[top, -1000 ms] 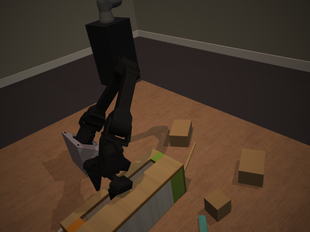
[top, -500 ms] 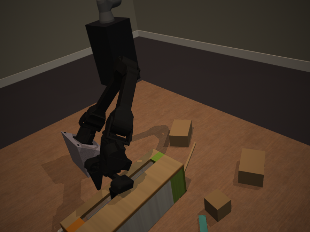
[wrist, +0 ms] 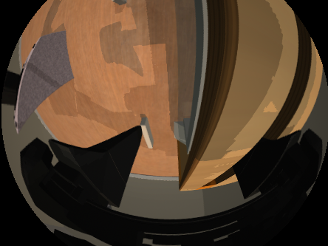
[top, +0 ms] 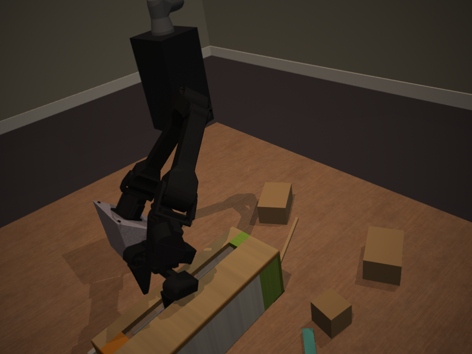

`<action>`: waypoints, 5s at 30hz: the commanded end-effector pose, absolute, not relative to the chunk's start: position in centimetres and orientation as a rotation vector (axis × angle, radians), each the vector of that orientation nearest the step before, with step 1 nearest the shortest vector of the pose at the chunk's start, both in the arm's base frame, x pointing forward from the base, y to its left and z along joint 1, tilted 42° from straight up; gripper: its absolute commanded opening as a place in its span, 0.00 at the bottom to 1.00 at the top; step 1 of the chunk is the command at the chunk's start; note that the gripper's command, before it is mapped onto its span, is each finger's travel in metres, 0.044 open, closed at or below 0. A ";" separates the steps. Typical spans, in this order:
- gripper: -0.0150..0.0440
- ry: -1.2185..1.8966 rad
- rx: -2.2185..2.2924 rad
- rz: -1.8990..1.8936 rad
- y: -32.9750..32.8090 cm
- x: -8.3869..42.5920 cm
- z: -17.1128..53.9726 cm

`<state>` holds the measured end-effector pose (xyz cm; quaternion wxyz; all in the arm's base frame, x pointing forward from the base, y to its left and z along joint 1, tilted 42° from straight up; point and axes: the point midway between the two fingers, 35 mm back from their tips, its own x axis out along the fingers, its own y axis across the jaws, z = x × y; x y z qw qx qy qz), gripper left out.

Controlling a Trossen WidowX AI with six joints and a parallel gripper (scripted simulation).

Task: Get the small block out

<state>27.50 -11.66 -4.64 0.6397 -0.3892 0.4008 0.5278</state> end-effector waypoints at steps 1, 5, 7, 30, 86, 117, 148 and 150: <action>0.93 0.905 -0.905 1.197 -12.2 28.1 -4.9; 0.93 0.906 -0.905 1.197 -12.5 28.1 -5.1; 0.93 0.906 -0.905 1.197 -12.7 28.1 -5.3; 0.93 0.906 -0.906 1.197 -14.4 28.0 -6.8; 0.74 1.074 -0.664 1.014 -22.6 24.4 -5.6; 0.74 1.299 1.558 -0.463 -24.7 22.7 -7.3; 0.74 0.746 3.083 -1.614 -26.5 21.4 -8.2; 0.74 0.682 3.166 -1.700 -26.6 21.4 -8.2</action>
